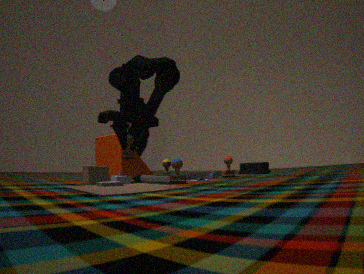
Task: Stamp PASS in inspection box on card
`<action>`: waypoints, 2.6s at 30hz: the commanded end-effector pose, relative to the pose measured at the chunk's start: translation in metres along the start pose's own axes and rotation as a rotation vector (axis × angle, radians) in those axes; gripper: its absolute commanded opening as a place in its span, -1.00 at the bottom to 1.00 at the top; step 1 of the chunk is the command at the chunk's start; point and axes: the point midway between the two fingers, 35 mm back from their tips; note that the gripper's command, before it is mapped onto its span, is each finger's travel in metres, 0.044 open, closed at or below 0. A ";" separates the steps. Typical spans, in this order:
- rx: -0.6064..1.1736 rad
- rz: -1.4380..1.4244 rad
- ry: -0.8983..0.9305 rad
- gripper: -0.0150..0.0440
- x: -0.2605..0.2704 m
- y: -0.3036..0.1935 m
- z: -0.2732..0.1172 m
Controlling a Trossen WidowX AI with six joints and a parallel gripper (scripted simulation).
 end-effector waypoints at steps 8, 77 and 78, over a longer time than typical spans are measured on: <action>0.002 -0.005 -0.012 -0.49 0.016 0.007 -0.007; 0.005 -0.010 0.008 -0.49 0.254 0.007 0.008; 0.005 -0.010 0.008 -0.49 0.254 0.007 0.008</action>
Point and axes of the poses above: the point midway between the two fingers, 35 mm back from their tips, its own z axis out along the fingers, its own x axis across the jaws, y = z × x, and after that the axes turned 11 degrees about z, right-handed
